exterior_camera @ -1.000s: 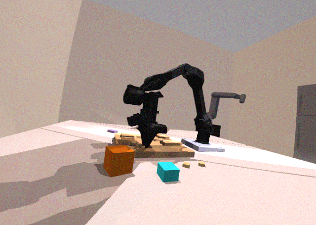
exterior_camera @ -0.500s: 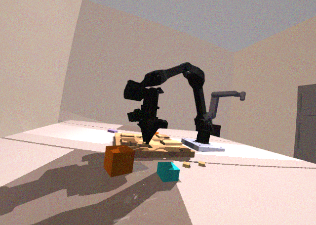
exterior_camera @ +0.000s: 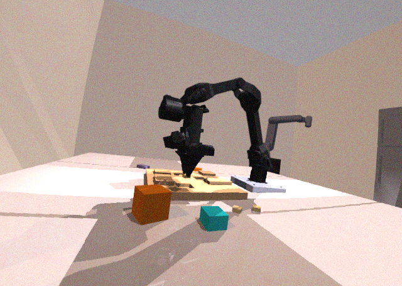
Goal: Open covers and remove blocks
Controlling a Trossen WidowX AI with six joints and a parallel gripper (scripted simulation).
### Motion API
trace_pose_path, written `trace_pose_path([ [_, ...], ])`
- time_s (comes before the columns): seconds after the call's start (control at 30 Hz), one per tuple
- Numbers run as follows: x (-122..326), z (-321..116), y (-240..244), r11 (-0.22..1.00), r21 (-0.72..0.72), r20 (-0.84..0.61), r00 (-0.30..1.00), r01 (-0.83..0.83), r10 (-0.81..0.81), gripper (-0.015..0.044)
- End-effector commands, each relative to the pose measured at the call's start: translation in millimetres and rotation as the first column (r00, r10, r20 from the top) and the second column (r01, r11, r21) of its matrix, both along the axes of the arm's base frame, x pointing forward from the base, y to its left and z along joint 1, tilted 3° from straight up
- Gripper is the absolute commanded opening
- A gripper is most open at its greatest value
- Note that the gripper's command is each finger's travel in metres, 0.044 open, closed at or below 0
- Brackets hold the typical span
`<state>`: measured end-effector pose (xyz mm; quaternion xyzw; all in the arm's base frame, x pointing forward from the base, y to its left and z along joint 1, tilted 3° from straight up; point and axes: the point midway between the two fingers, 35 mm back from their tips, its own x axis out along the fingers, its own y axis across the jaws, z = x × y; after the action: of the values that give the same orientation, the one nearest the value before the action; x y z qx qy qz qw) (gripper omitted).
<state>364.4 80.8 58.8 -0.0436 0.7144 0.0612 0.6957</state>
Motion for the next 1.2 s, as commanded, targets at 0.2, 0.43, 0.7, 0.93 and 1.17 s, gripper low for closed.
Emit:
trace_pose_path([
  [0.2, 1.6, 18.4, -0.4, 1.0, 0.001, 0.01, 1.0, 0.002, -0.002, 0.008],
  [0.43, 2.4, 36.3, -0.7, 1.0, 0.001, 0.01, 1.0, 0.002, -0.002, 0.008],
  [0.7, 1.9, 56.3, -1.4, 1.0, 0.001, 0.01, 1.0, 0.002, -0.002, 0.008],
  [0.93, 3.3, 57.9, -15.3, 1.0, -0.001, 0.011, 1.0, 0.002, -0.002, 0.008],
  [1.17, 4.7, 58.0, -43.1, 1.0, -0.004, 0.013, 1.0, 0.002, -0.002, 0.008],
])
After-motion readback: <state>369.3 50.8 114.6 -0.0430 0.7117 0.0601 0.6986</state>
